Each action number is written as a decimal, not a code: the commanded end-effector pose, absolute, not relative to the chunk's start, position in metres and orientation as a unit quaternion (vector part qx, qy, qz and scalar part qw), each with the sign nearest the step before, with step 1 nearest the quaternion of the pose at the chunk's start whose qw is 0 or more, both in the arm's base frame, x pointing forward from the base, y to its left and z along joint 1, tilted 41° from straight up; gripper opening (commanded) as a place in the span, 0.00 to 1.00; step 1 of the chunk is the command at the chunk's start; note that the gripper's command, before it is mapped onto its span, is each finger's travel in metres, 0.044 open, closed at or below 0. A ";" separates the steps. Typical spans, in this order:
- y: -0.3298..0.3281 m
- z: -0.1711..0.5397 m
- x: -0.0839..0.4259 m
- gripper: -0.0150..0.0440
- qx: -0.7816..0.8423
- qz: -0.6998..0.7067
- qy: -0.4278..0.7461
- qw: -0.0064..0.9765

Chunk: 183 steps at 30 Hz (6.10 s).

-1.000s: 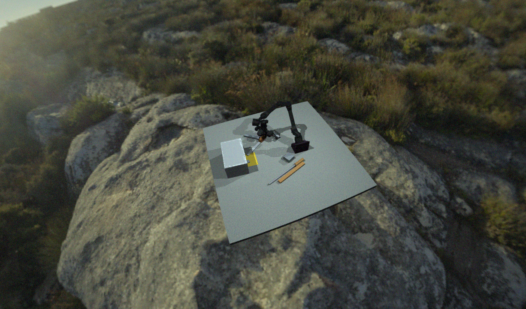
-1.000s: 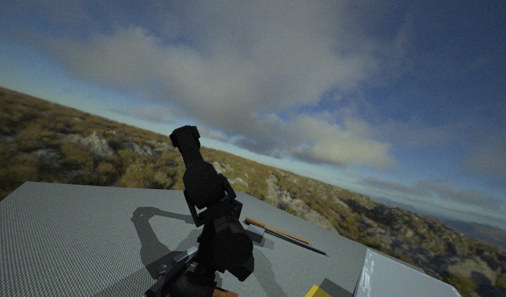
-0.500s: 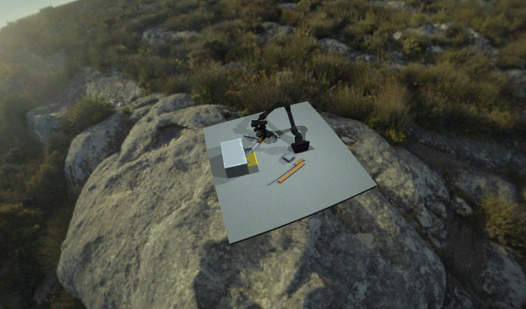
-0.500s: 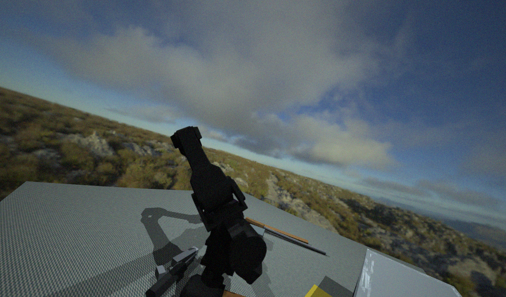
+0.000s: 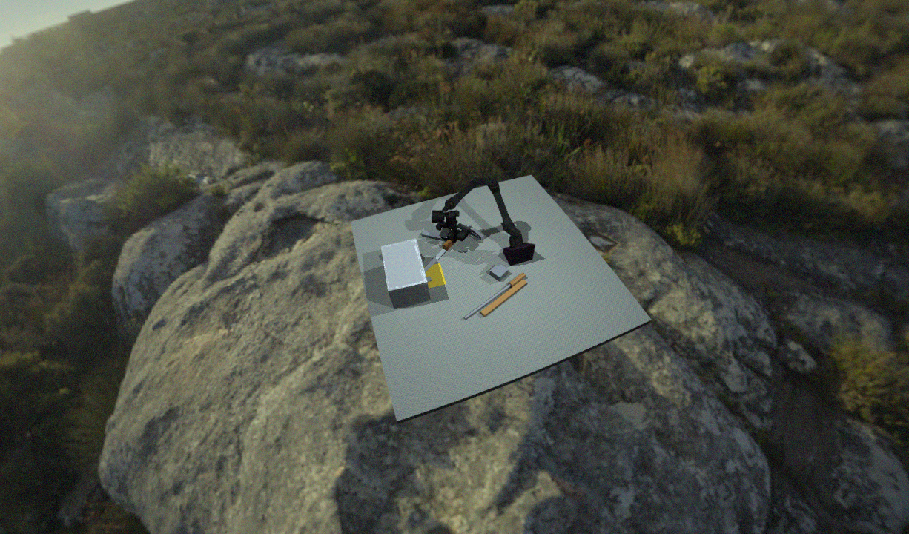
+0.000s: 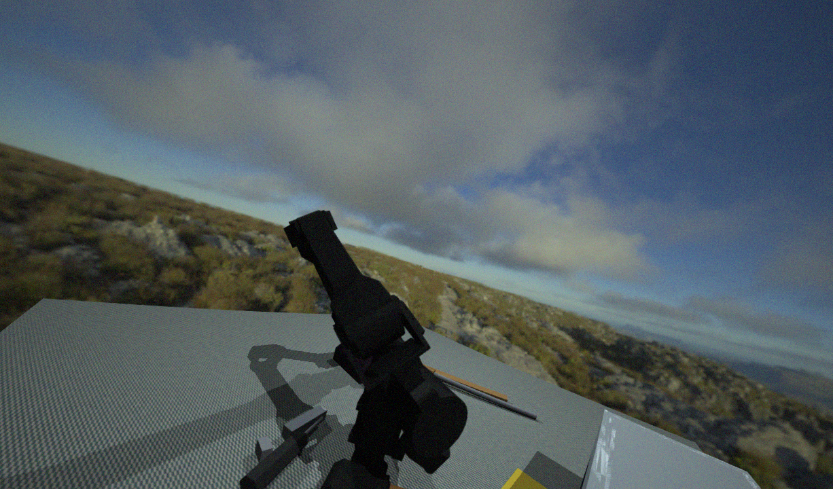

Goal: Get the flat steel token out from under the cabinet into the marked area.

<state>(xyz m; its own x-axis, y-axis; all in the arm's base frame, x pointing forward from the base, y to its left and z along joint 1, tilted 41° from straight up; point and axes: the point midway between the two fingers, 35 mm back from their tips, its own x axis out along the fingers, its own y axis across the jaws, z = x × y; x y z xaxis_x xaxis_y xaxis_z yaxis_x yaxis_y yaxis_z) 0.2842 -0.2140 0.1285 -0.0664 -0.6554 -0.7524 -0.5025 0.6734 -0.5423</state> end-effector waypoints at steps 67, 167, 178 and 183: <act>-0.178 0.090 0.353 0.25 -0.397 -0.069 0.726 0.558; -0.186 0.103 0.277 0.25 -0.397 -0.068 0.727 0.556; -0.192 0.110 0.264 0.25 -0.397 -0.068 0.727 0.556; -0.194 0.112 0.261 0.25 -0.398 -0.069 0.727 0.556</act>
<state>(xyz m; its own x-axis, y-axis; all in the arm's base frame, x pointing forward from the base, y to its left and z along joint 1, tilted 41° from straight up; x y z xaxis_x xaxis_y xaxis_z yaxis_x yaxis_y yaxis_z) 0.2653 -0.1920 0.1109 -0.0646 -0.6549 -0.7530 -0.5002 0.6742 -0.5435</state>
